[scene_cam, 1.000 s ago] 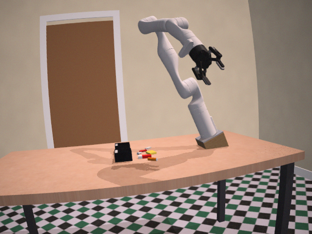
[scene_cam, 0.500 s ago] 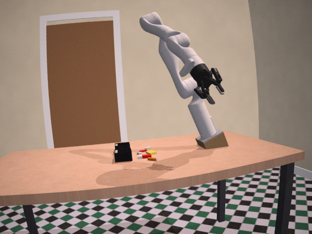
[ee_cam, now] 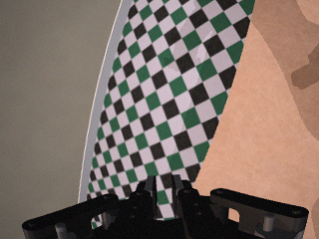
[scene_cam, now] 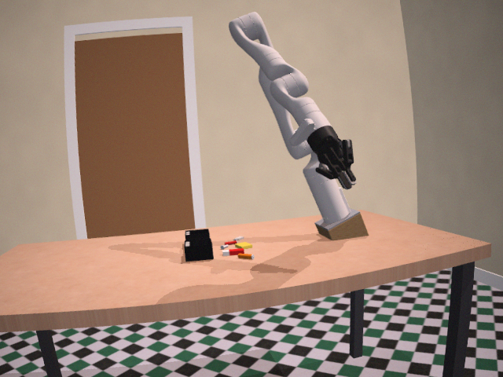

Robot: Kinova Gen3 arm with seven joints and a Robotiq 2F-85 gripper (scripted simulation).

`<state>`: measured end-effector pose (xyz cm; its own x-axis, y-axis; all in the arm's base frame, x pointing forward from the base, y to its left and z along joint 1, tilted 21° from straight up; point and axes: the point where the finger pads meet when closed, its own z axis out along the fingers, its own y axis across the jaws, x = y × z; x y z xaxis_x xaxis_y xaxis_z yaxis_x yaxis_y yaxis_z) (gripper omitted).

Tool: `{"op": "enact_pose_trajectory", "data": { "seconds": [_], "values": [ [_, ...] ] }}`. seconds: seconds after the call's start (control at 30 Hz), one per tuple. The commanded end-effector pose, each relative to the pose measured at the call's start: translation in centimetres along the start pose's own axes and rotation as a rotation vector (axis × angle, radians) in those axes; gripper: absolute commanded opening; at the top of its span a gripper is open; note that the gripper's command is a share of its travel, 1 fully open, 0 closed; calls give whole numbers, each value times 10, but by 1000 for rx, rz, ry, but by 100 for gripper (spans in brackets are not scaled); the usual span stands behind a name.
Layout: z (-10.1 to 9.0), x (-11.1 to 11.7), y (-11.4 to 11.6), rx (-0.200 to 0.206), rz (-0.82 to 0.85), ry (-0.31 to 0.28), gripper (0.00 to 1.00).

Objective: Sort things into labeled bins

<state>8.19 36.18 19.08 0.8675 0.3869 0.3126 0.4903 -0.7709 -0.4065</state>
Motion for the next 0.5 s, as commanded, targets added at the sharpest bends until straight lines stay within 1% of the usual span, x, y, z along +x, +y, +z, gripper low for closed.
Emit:
{"op": "enact_pose_trajectory", "data": {
  "seconds": [0.0, 0.07, 0.1, 0.17, 0.27, 0.3, 0.37, 0.4, 0.47],
  "values": [
    [-8, 22, 16, -7, 135, 14, 9],
    [-8, 22, 16, -19, 225, 33, 9],
    [-10, 29, 23, -26, 269, 40, 9],
    [-10, 29, 23, -26, 269, 40, 9],
    [-18, 45, 42, -45, 427, 63, 9],
    [-18, 46, 43, -50, 468, 69, 9],
    [-24, 55, 56, -59, 551, 81, 9],
    [-24, 54, 55, -63, 592, 87, 9],
    [-30, 63, 68, -70, 674, 100, 9]
  ]
}}
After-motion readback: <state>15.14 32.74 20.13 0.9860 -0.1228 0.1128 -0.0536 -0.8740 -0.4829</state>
